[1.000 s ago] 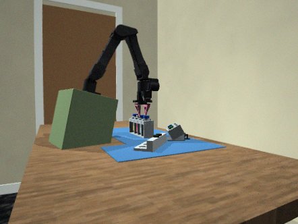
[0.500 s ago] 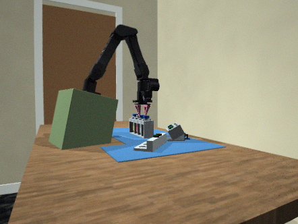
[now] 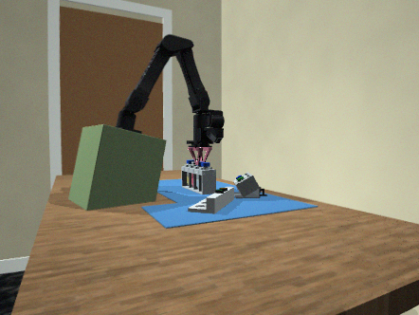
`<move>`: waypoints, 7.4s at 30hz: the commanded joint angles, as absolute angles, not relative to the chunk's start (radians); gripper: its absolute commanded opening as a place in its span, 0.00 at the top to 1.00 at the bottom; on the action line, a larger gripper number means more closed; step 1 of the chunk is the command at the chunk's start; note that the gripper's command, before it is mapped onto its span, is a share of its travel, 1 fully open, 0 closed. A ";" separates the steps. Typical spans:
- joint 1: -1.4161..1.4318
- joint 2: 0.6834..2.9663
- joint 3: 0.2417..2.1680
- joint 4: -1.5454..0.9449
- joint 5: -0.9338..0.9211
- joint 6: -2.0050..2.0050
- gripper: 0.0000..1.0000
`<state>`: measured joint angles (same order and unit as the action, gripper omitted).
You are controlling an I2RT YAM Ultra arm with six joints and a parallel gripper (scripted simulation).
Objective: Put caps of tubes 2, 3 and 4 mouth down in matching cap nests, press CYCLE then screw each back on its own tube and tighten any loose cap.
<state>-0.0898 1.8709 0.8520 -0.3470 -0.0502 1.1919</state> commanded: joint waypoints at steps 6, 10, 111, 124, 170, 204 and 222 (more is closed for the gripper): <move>-0.089 1.863 0.855 -0.344 -0.043 0.691 1.00; -0.089 1.863 0.855 -0.344 -0.042 0.591 1.00; -0.090 1.859 0.855 -0.349 -0.043 -0.335 0.51; -0.090 1.859 0.855 -0.349 -0.043 0.333 0.51; -0.085 1.859 0.852 -0.347 -0.042 1.590 1.00; -0.085 1.857 0.853 -0.348 -0.042 0.240 1.00; -0.085 1.856 0.853 -0.349 -0.042 -0.560 1.00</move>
<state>-0.0856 1.8626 0.8505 -0.3511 -0.0410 -0.3565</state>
